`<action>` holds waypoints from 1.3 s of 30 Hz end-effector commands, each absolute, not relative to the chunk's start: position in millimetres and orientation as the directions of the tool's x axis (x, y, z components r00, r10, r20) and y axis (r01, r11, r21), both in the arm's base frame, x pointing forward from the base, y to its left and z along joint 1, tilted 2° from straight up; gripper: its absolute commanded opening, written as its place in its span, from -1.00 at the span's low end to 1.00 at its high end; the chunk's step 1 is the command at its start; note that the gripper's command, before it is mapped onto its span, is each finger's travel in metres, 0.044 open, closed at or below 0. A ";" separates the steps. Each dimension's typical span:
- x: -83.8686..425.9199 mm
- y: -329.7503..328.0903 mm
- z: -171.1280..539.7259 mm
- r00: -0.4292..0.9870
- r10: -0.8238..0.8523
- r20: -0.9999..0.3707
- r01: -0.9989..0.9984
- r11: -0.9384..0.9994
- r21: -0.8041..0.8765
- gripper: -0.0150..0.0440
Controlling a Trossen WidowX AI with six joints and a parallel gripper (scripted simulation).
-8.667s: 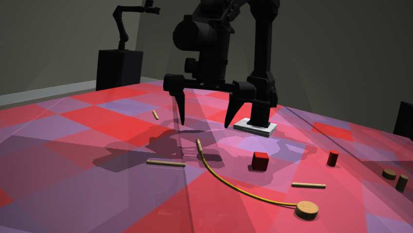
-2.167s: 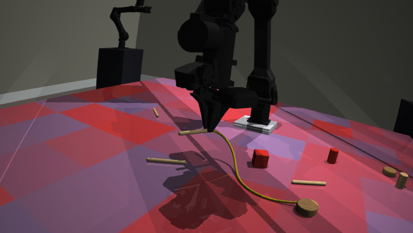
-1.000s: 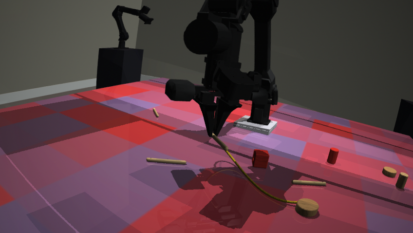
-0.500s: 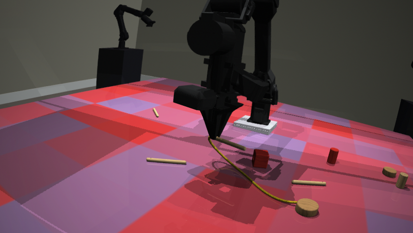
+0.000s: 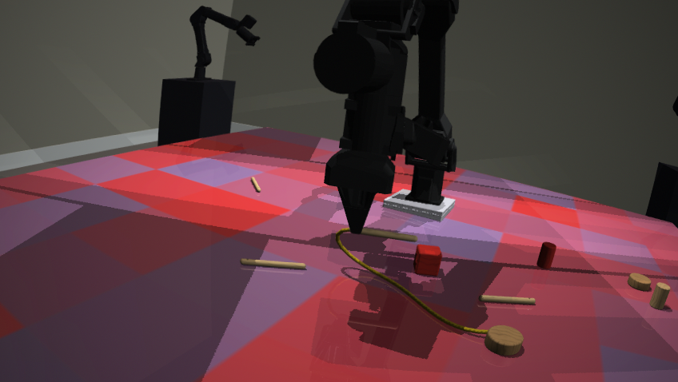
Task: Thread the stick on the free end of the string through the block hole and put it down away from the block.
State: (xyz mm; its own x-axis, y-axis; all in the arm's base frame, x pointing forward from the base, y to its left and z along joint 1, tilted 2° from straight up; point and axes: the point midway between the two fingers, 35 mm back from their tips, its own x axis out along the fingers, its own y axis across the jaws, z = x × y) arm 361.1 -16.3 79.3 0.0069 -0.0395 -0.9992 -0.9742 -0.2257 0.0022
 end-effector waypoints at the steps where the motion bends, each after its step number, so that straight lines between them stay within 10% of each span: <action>1: 363.6 -15.8 80.7 0.011 -0.045 -0.999 -0.953 -0.303 0.003 -0.49; 39: 378.3 -55.7 83.1 0.012 -0.049 -0.999 -0.954 -0.301 0.003 -0.49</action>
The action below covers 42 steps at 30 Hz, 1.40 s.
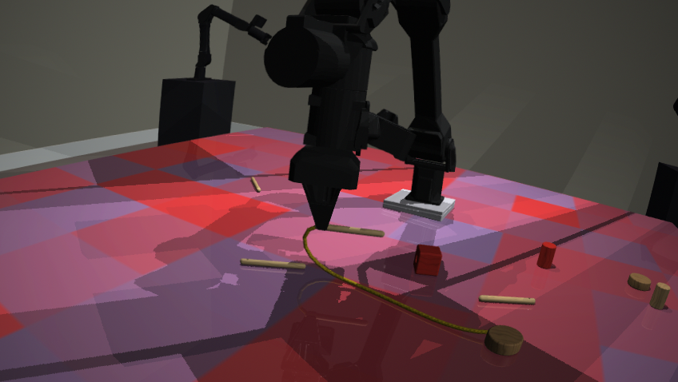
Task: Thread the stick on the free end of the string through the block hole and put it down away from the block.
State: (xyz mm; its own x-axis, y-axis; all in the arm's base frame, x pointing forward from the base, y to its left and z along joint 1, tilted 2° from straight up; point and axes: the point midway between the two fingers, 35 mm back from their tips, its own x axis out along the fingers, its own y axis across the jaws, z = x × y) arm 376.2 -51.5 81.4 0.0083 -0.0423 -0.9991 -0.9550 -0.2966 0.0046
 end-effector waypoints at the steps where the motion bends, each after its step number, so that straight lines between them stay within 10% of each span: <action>1: 378.6 -56.9 83.2 0.012 -0.049 -0.999 -0.954 -0.301 0.003 -0.49; 42: 378.0 -86.2 76.2 0.016 -0.063 -0.998 -0.953 -0.302 0.004 -0.49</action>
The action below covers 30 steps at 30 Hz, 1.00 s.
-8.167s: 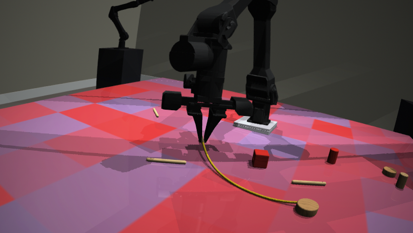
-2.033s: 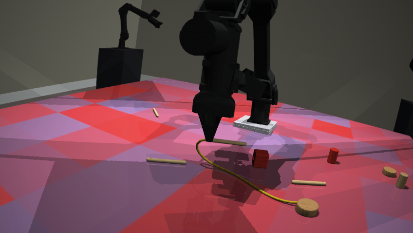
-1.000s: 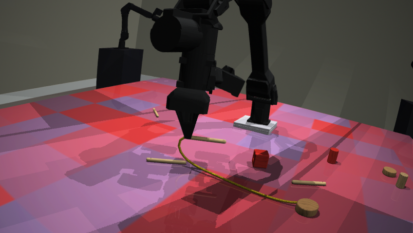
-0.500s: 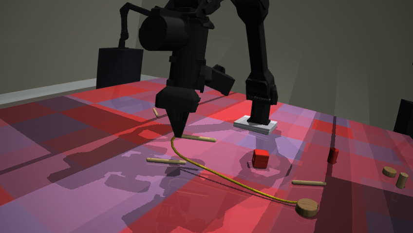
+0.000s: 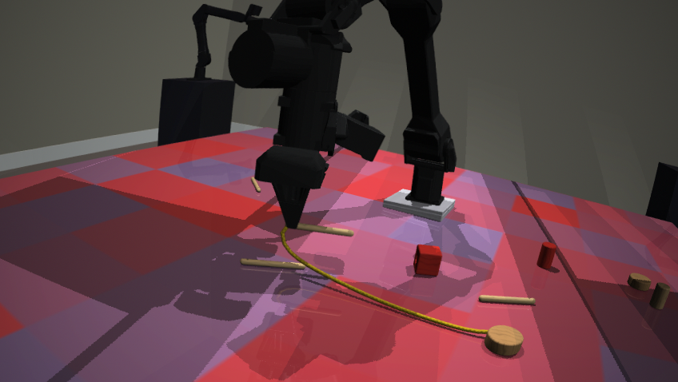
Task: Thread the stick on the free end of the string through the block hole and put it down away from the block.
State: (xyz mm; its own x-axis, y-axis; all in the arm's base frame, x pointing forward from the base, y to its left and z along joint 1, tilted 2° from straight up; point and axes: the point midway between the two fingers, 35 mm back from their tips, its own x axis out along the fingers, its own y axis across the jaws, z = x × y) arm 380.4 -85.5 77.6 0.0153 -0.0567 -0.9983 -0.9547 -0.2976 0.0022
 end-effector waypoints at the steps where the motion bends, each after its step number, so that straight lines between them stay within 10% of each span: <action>1: 377.2 -86.0 75.4 0.016 -0.063 -0.998 -0.953 -0.302 0.004 -0.49; 30: 351.4 -81.8 50.8 0.013 -0.060 -0.998 -0.953 -0.302 0.006 -0.49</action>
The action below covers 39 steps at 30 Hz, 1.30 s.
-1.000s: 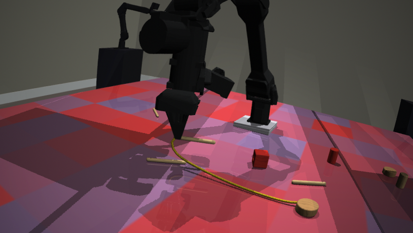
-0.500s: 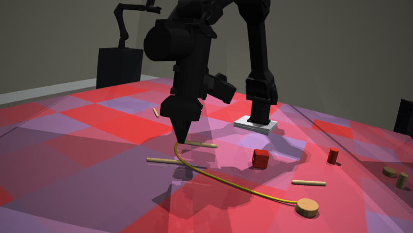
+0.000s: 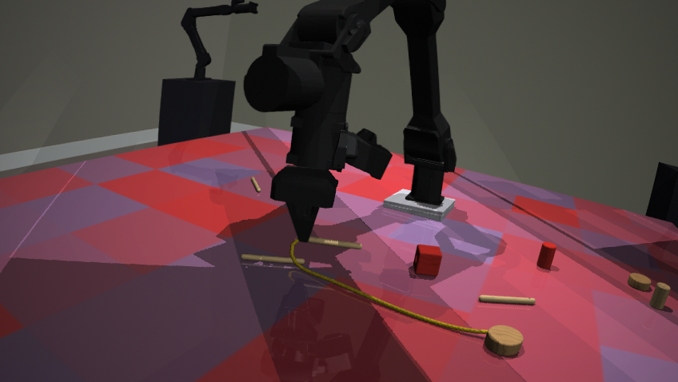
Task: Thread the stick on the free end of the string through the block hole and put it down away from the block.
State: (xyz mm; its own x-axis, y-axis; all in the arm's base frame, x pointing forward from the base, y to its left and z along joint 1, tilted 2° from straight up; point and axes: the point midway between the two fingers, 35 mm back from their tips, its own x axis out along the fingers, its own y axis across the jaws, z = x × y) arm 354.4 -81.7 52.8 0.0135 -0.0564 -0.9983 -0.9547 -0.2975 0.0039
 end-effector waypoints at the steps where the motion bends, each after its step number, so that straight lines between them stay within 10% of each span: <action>1: 350.5 -81.6 50.0 0.013 -0.060 -0.998 -0.953 -0.302 0.006 -0.49; 39: 329.8 -55.0 36.7 0.011 -0.057 -0.998 -0.953 -0.302 0.006 -0.49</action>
